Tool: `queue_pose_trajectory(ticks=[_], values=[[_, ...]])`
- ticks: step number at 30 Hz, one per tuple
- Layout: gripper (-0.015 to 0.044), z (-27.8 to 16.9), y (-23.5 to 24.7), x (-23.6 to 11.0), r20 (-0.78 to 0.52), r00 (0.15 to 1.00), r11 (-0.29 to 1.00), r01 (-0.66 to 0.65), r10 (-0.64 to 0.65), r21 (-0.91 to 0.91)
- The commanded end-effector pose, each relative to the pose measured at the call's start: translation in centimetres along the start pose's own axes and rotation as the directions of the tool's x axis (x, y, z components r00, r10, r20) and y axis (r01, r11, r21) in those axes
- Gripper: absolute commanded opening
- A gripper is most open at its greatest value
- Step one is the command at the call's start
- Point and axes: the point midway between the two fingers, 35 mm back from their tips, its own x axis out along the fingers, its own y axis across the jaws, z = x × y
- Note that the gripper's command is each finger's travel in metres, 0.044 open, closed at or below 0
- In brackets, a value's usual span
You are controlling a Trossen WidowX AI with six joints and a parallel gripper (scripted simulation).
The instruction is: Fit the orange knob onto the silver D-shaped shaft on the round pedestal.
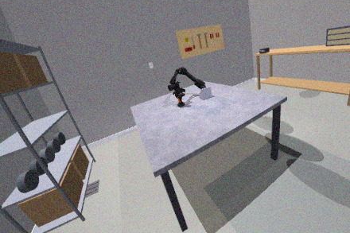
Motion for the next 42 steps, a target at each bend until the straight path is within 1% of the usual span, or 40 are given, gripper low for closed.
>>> queue_pose_trajectory(ticks=[1,12,29,37,39,42], values=[[0.0,-0.1,0.0,0.4,-0.004,1.0,1.0,-0.003,0.003,-0.003],[0.0,0.0,0.0,0.4,0.001,1.0,1.0,0.0,0.0,-0.001],[0.044,0.0,0.0,0.4,0.001,1.0,1.0,0.0,0.0,-0.001],[0.044,-0.1,0.0,0.2,0.0,1.0,1.0,0.0,0.0,0.0],[0.044,-0.3,-0.1,-1.9,-0.003,1.0,1.0,0.004,-0.004,0.001],[0.044,-0.3,-0.2,-6.7,-0.001,1.0,1.0,0.006,-0.006,-0.002]])
